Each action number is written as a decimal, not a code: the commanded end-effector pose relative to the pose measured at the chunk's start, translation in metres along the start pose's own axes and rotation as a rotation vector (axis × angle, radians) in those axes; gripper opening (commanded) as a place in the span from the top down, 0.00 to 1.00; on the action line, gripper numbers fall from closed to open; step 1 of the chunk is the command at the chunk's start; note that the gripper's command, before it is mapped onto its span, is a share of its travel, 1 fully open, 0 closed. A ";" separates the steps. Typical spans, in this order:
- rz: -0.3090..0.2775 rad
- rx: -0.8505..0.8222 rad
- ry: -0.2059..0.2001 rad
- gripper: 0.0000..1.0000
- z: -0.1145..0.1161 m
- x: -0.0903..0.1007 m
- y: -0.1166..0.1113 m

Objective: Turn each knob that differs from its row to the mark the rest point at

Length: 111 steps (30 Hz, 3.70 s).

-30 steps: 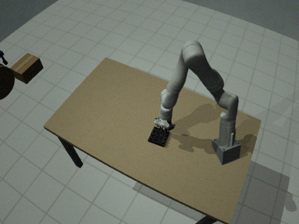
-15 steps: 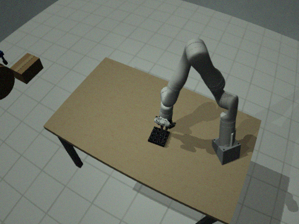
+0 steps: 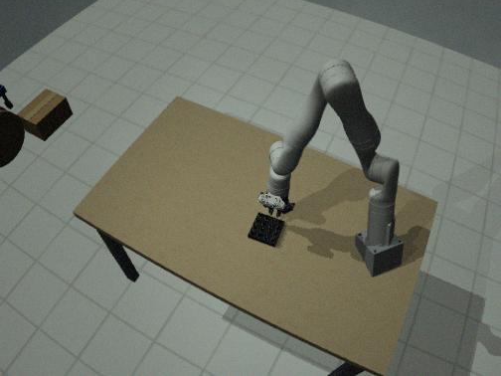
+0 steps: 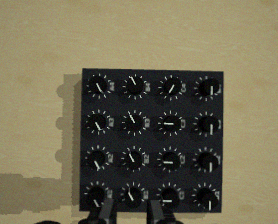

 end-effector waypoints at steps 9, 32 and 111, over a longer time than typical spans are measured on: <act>0.004 0.002 0.003 0.81 0.000 0.001 -0.001; 0.008 0.208 -0.018 0.81 -0.001 -0.001 -0.008; 0.001 2.846 0.006 0.81 0.030 0.020 -0.078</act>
Point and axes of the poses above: the point where the finger pads meet when closed, its own x axis back along the fingers, its own z axis across the jaws, y = z × x, the point moved 10 cm from there along x, back along the fingers, and after that the axes turned 5 degrees about x, right-handed, at the moved point
